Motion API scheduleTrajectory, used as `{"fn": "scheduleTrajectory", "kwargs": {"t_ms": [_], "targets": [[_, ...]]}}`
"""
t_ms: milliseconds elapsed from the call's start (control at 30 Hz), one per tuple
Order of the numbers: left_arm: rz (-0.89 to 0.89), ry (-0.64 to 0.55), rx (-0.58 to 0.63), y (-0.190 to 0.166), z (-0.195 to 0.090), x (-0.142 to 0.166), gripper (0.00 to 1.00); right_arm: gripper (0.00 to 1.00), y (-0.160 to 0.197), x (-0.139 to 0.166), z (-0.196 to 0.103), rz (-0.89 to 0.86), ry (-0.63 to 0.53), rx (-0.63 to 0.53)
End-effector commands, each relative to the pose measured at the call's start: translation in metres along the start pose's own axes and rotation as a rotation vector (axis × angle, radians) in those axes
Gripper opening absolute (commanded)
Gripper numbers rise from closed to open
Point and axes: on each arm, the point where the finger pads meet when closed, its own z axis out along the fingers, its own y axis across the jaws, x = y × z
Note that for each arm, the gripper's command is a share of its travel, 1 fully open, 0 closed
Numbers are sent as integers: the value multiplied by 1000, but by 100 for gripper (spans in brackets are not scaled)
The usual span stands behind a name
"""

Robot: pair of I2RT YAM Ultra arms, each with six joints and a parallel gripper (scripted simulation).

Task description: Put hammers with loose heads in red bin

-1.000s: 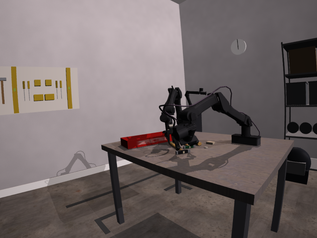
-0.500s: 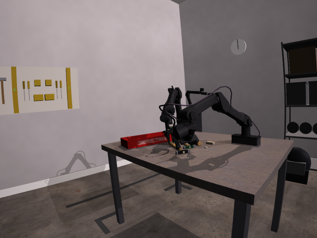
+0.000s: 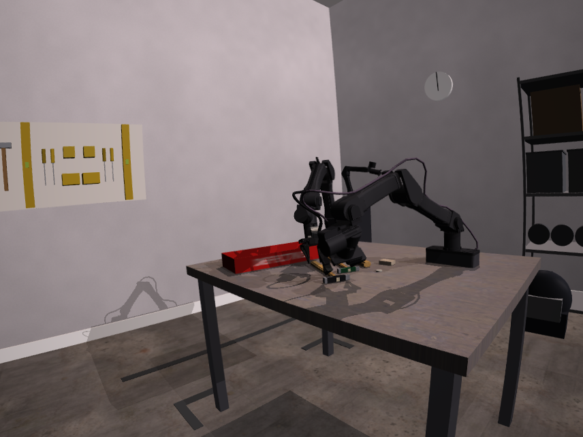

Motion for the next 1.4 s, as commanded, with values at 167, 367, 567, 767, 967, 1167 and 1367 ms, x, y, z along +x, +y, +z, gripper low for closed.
{"fn": "scheduleTrajectory", "kwargs": {"t_ms": [167,367,567,767,967,1167,1367], "targets": [[20,-22,-18,3,-9,-12,100,50,0,-16,-29,-8,-52,19],[20,-22,-18,3,-9,-12,100,73,-1,-16,-43,-13,-51,20],[20,-22,-18,3,-9,-12,100,100,-3,-14,-64,-9,-51,22],[20,-22,-18,3,-9,-12,100,100,-4,-6,-69,-6,-14,9],[20,-22,-18,3,-9,-12,100,89,-6,-5,-60,7,-3,6],[-7,24,-59,12,-13,-14,100,43,-1,-23,-52,72,-19,43],[-187,144,-209,17,-36,-32,100,37,40,-63,-23,89,-23,41]]}}
